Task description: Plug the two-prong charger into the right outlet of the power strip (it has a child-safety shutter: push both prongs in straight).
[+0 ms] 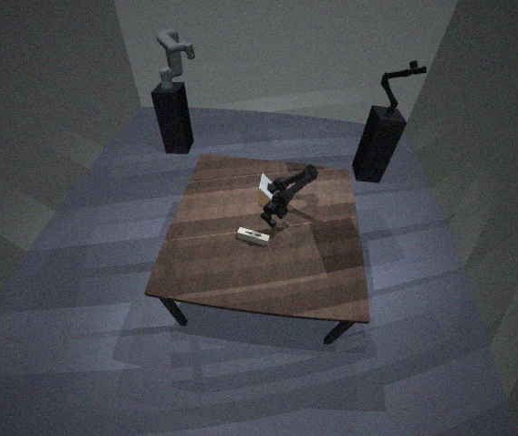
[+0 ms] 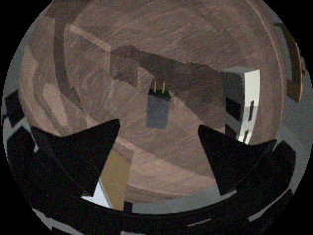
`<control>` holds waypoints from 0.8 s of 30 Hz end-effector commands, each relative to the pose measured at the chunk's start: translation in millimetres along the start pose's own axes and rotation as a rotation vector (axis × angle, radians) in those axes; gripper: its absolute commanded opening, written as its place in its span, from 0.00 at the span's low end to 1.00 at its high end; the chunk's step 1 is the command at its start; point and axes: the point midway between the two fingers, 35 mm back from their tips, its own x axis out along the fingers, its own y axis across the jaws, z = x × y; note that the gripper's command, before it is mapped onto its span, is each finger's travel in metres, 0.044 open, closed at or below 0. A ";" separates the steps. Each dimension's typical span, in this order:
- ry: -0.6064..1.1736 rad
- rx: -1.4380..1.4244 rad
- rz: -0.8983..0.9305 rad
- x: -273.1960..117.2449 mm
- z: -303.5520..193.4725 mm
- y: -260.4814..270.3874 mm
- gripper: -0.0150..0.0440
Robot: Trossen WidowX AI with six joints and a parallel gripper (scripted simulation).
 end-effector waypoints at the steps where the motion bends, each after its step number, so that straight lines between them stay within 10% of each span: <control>1: -0.001 0.010 0.009 7.2 -1.1 2.4 1.00; 24: -0.001 0.010 0.008 39.9 1.4 1.6 1.00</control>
